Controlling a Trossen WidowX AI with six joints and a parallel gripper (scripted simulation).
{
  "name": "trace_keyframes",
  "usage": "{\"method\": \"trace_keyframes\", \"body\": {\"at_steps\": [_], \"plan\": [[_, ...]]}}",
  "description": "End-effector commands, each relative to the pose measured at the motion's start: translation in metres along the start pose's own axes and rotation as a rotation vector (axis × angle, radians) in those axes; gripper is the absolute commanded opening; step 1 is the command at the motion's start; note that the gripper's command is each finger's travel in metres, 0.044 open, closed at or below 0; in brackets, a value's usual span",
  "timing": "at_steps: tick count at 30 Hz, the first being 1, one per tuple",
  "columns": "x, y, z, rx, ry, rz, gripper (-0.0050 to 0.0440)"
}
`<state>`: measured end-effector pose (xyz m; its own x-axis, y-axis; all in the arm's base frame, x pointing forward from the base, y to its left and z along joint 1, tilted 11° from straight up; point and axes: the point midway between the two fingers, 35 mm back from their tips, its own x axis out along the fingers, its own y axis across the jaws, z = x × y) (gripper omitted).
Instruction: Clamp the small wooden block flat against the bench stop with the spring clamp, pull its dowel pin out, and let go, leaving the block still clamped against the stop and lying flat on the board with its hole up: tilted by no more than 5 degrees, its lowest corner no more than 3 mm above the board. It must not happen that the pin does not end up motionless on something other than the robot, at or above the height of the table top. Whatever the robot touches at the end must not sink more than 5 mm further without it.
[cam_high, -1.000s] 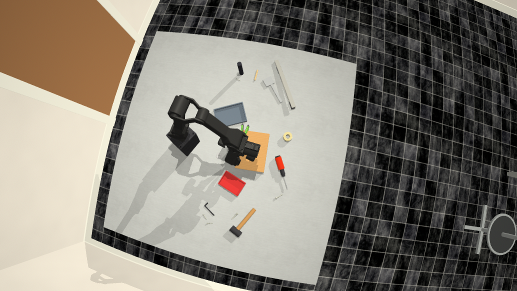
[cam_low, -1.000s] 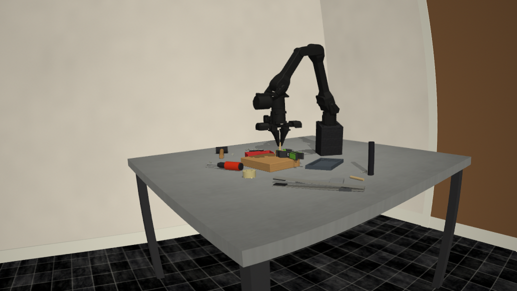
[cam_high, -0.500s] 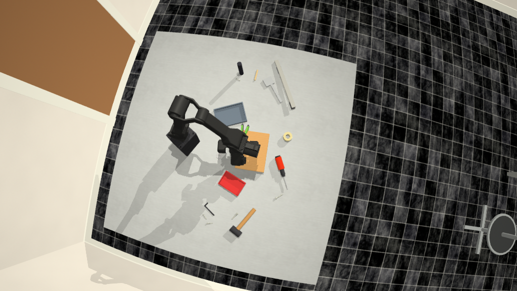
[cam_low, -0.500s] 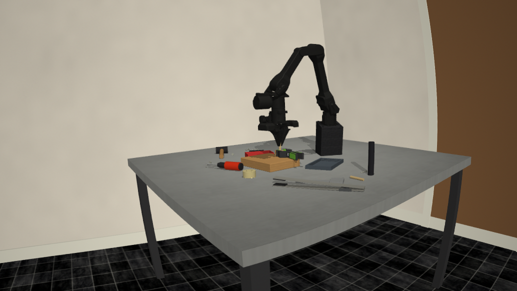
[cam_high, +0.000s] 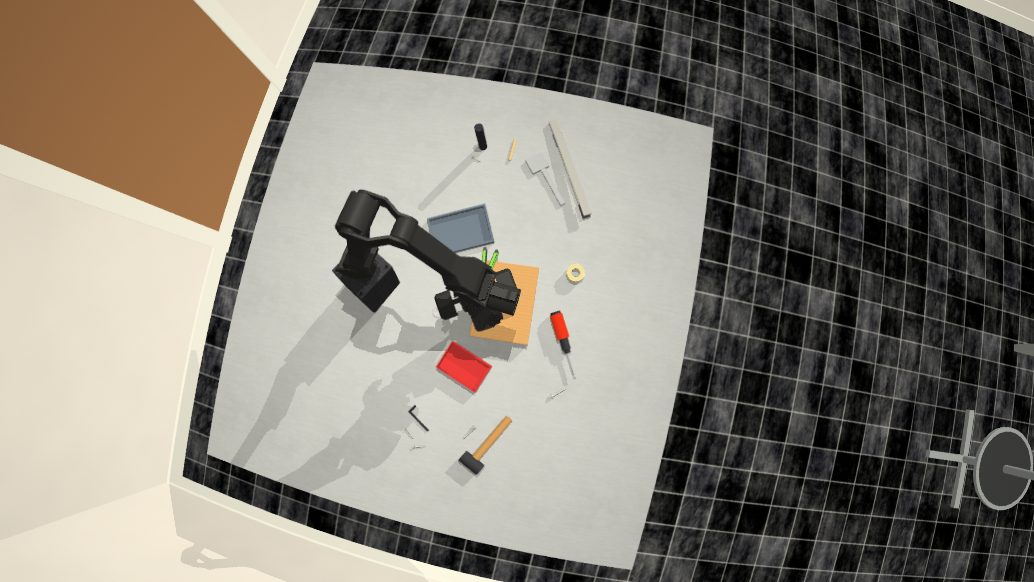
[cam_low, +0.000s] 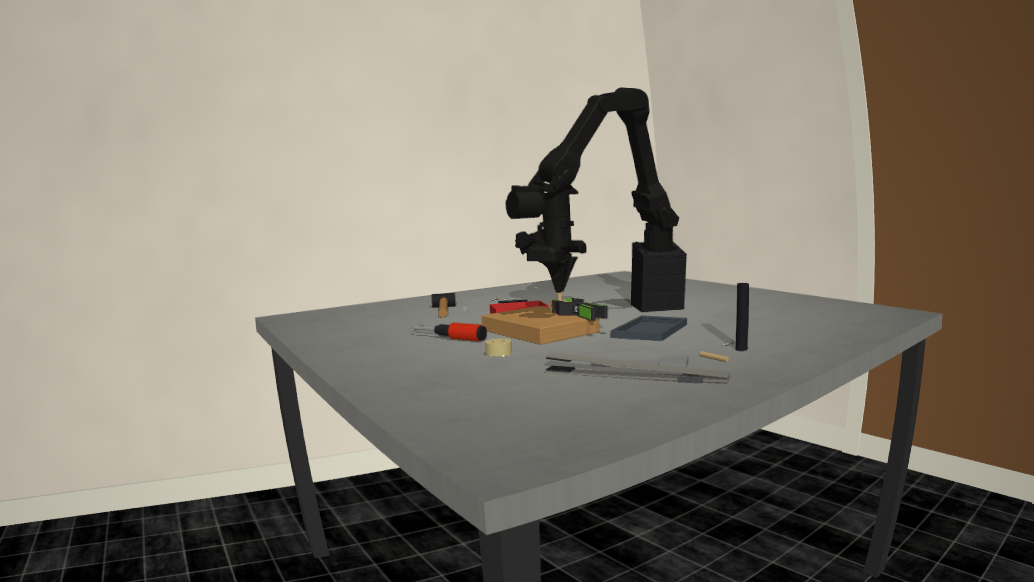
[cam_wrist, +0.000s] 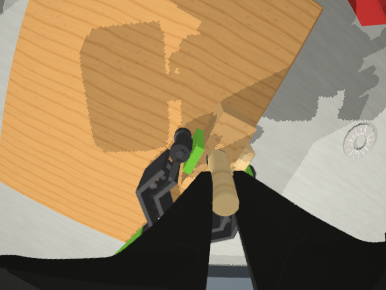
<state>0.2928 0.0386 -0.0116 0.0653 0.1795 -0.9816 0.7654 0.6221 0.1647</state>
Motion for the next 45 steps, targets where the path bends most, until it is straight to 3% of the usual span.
{"method": "trace_keyframes", "body": {"at_steps": [1, 10, 25, 45], "plan": [[-0.0016, 0.0004, 0.0003, -0.111, -0.002, 0.001, 0.0000], [-0.0019, 0.0003, 0.0003, -0.195, -0.002, 0.001, 0.0000], [-0.0022, 0.0003, 0.0003, -0.116, -0.002, 0.001, 0.0000], [-0.0028, 0.0003, 0.0003, 0.332, -0.002, 0.002, 0.0000]]}}
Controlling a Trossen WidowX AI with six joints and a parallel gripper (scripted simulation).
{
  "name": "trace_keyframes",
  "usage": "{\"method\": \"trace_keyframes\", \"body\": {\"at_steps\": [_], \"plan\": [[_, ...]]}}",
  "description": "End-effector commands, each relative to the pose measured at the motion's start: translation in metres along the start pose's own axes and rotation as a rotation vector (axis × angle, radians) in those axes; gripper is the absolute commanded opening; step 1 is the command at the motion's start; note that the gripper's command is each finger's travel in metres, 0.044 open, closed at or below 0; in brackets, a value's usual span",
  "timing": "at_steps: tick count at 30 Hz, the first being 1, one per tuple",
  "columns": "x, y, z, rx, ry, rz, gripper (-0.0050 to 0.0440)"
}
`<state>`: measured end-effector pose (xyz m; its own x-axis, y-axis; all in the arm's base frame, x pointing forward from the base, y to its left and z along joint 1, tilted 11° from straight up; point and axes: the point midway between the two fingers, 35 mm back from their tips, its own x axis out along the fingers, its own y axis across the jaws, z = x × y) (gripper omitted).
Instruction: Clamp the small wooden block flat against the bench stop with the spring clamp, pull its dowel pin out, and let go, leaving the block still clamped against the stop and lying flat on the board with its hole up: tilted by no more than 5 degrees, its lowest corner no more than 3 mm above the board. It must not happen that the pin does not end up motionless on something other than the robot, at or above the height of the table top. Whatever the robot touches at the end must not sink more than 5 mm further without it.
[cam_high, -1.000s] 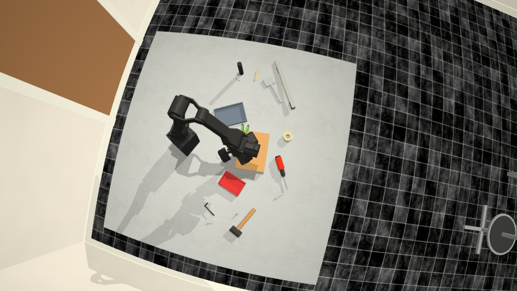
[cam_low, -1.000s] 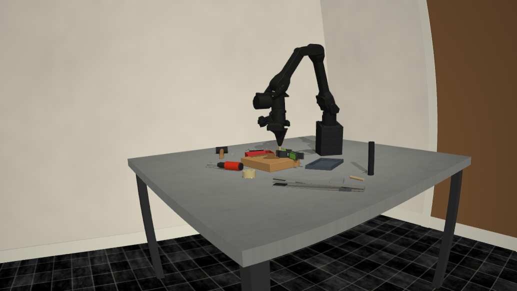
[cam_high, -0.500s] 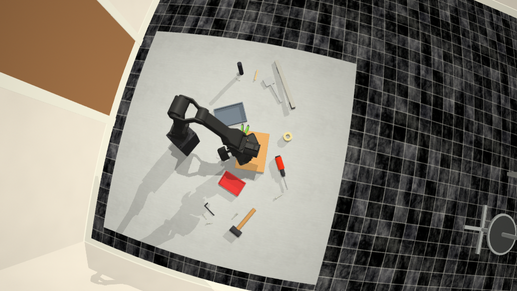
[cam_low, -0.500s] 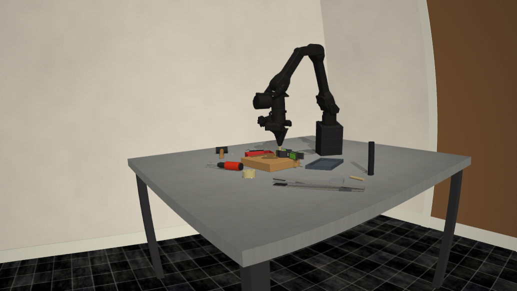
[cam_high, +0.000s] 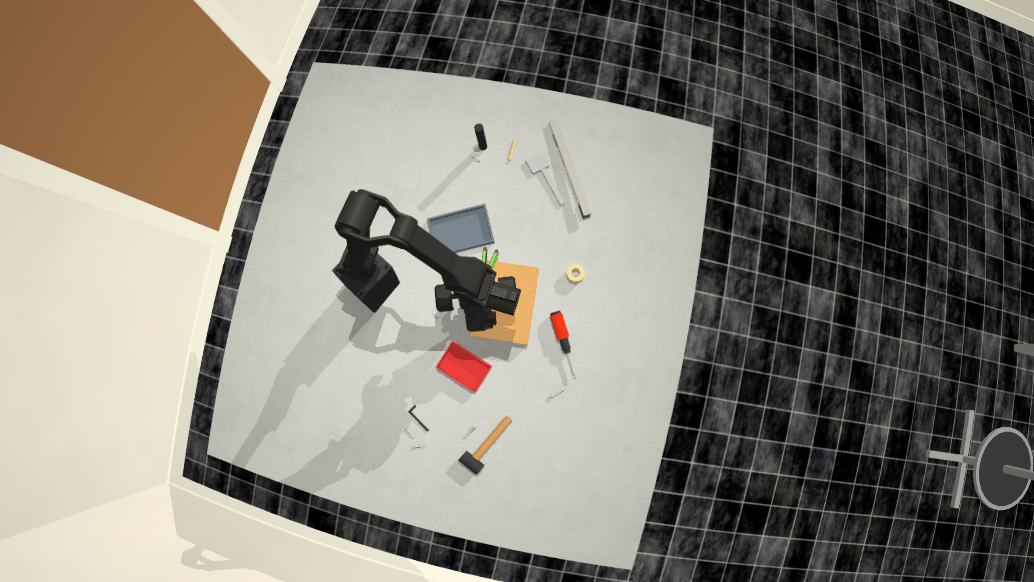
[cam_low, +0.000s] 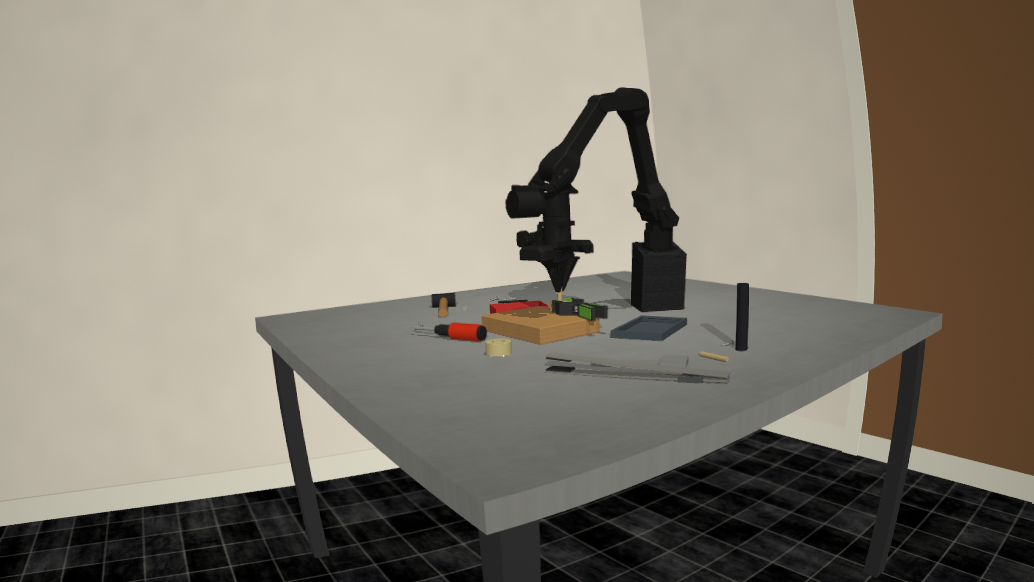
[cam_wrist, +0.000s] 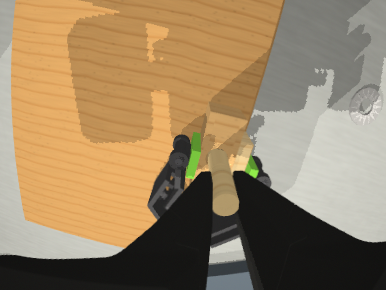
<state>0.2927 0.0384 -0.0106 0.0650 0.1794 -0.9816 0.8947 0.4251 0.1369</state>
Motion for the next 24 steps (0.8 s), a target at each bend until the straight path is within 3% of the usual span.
{"method": "trace_keyframes", "body": {"at_steps": [1, 24], "plan": [[-0.0018, 0.0004, 0.0003, 0.124, -0.001, 0.002, 0.0000], [-0.0024, 0.0004, 0.0003, 0.782, -0.001, 0.003, 0.0000]]}}
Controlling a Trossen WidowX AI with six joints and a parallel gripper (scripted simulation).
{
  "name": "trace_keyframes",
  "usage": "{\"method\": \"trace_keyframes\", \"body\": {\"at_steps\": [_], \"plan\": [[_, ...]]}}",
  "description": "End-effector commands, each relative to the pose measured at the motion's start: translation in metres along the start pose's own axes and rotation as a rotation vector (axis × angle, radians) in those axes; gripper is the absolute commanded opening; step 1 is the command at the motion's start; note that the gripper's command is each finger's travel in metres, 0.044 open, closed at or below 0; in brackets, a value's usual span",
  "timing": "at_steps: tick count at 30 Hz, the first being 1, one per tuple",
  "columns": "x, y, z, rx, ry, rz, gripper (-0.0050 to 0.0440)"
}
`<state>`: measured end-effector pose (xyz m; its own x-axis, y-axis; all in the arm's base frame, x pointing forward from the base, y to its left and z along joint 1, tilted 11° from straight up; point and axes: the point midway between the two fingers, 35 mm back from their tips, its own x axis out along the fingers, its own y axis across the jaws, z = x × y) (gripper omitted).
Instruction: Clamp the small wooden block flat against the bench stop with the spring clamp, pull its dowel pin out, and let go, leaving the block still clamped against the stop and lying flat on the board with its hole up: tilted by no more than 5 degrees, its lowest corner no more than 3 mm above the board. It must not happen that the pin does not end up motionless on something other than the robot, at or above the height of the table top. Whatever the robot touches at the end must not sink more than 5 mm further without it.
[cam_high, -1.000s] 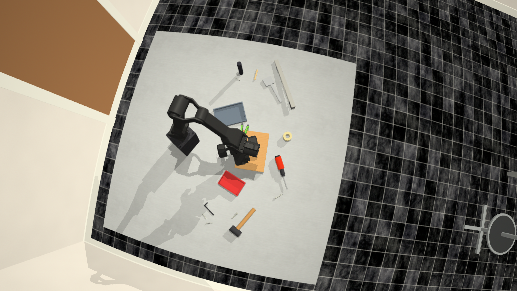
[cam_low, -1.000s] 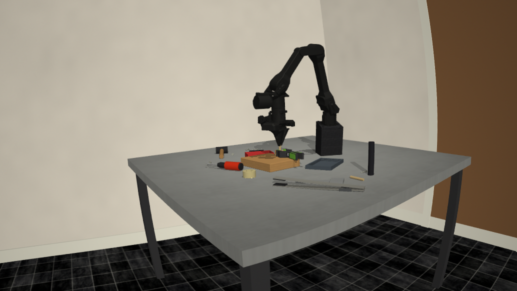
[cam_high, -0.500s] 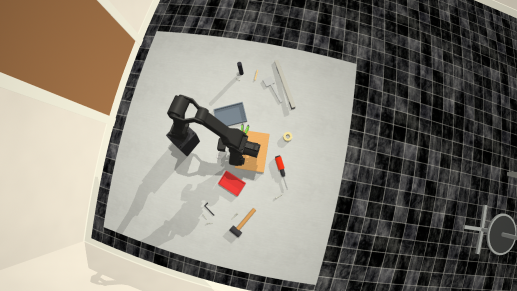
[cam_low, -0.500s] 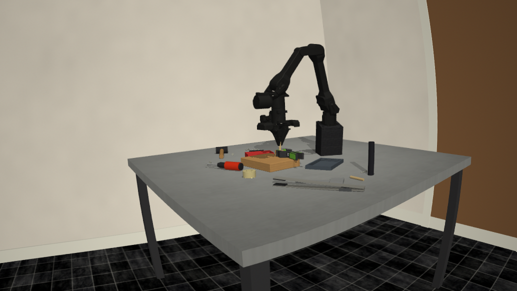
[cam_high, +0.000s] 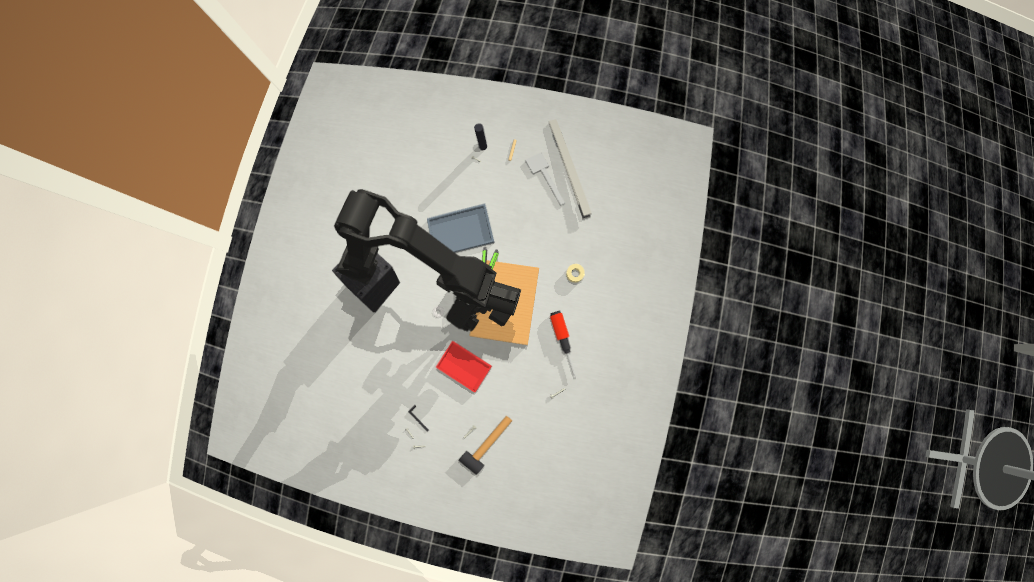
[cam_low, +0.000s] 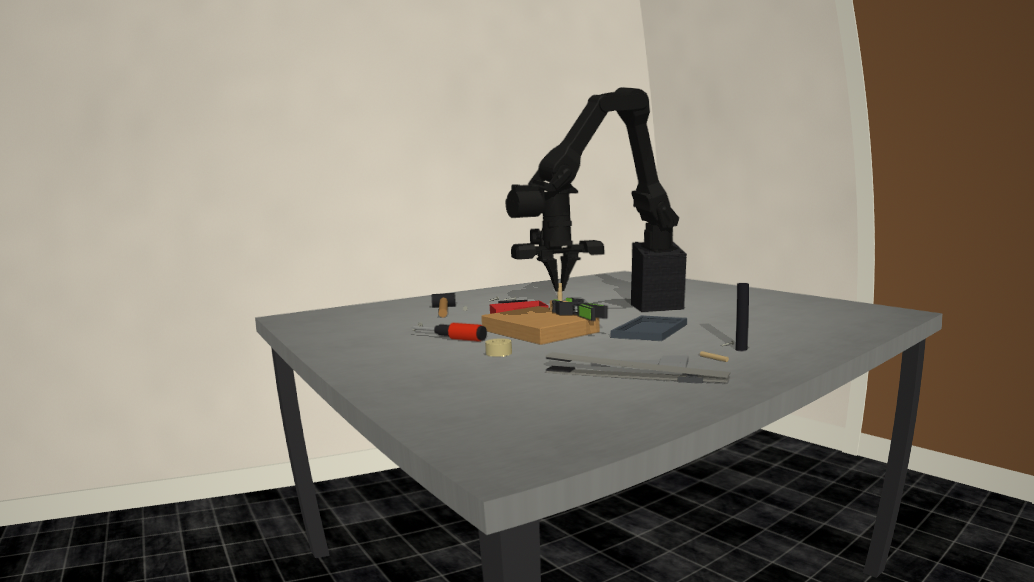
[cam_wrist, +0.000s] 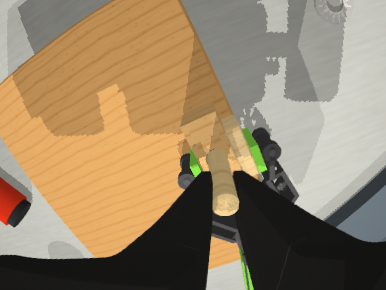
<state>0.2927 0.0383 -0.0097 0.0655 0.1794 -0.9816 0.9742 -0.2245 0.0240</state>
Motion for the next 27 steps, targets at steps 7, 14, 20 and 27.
{"method": "trace_keyframes", "body": {"at_steps": [7, 14, 20, 27], "plan": [[-0.0017, 0.0004, 0.0000, 0.210, 0.000, 0.002, 0.0000], [-0.0020, 0.0004, 0.0000, 0.280, 0.000, 0.002, 0.0000], [-0.0022, 0.0004, 0.0000, 0.267, 0.000, 0.002, 0.0000], [-0.0023, 0.0004, -0.0001, 0.207, 0.000, 0.002, 0.0000]]}}
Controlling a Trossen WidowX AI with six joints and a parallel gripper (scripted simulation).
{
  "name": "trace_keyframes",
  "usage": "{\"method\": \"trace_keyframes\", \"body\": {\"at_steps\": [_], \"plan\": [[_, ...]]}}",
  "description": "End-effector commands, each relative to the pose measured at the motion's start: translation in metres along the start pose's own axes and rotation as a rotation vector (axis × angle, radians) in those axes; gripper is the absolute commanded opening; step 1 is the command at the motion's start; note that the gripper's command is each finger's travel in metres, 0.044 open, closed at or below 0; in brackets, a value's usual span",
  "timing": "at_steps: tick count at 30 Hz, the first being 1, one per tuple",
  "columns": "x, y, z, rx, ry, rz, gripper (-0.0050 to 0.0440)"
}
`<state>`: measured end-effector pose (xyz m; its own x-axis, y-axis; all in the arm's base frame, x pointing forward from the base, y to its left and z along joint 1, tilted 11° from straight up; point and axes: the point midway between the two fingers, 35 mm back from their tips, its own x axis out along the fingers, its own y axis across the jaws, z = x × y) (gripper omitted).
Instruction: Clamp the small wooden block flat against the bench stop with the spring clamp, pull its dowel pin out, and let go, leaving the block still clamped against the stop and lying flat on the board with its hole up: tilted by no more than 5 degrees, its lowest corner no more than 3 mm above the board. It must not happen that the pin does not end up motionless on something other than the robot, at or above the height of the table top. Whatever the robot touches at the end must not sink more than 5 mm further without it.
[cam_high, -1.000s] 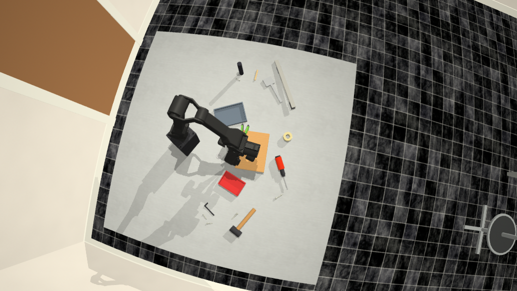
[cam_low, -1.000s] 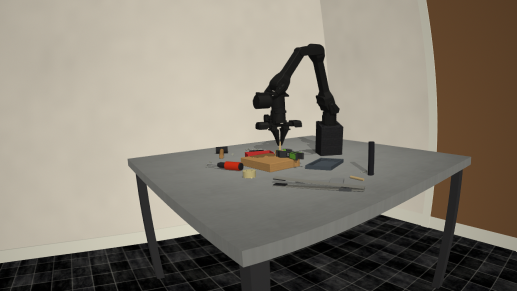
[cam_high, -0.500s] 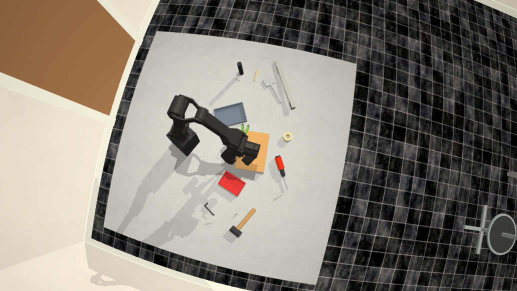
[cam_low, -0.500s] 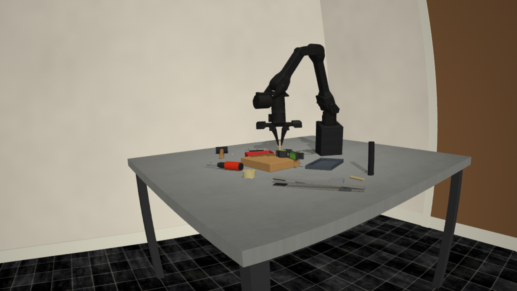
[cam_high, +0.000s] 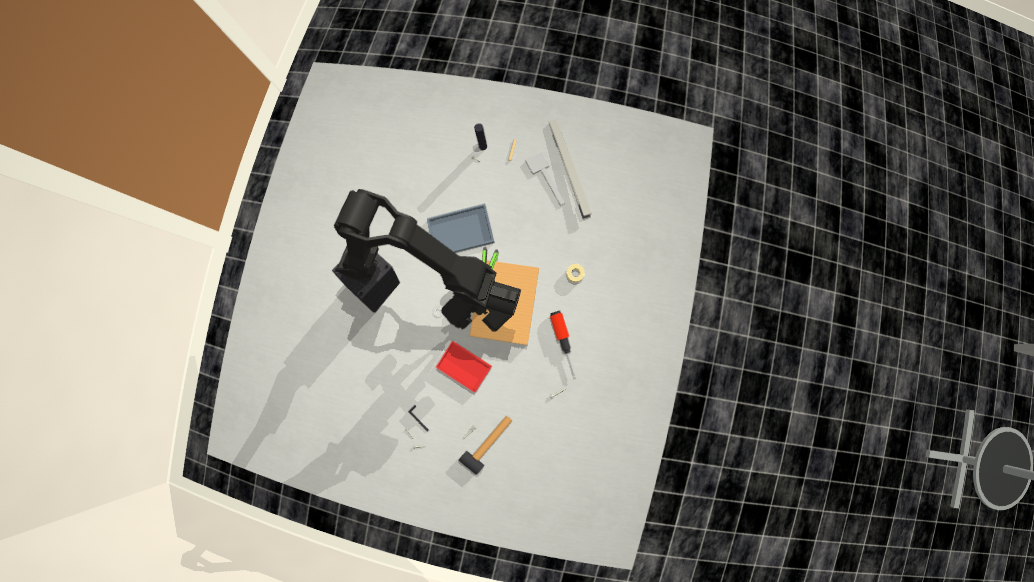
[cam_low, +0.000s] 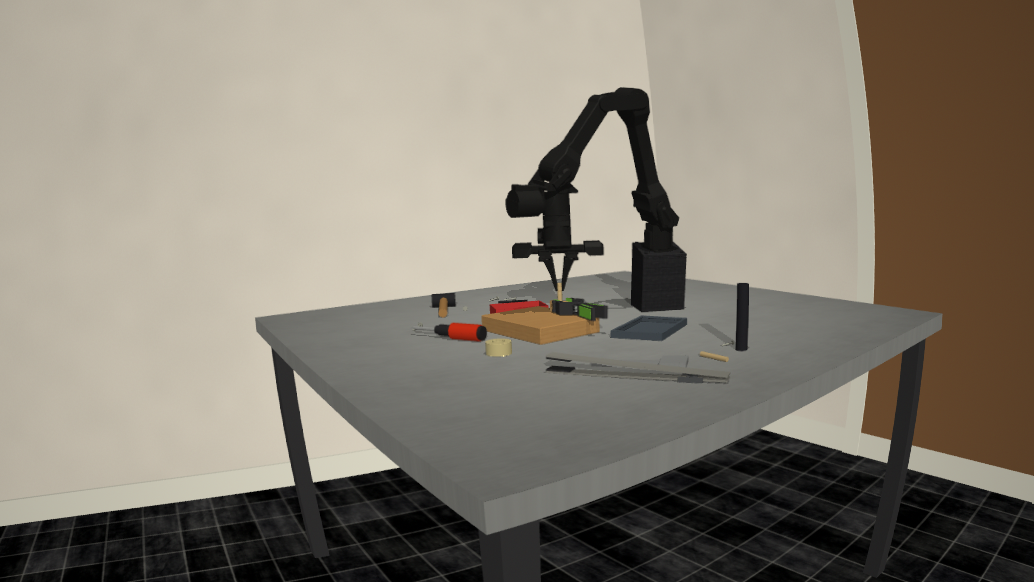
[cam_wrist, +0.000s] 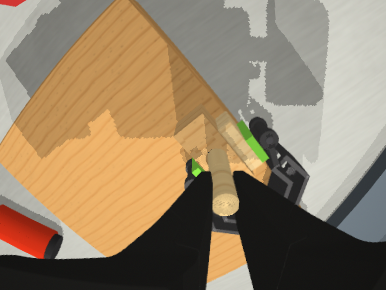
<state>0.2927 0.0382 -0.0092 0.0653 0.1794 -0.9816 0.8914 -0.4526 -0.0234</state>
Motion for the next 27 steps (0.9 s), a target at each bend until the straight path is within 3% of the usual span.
{"method": "trace_keyframes", "body": {"at_steps": [1, 13, 27], "plan": [[-0.0019, 0.0003, -0.0001, -0.047, 0.001, 0.002, 0.0000], [-0.0022, 0.0003, -0.0002, -0.258, 0.000, 0.002, 0.0000], [-0.0026, 0.0003, -0.0002, -0.684, 0.000, 0.002, 0.0000]]}}
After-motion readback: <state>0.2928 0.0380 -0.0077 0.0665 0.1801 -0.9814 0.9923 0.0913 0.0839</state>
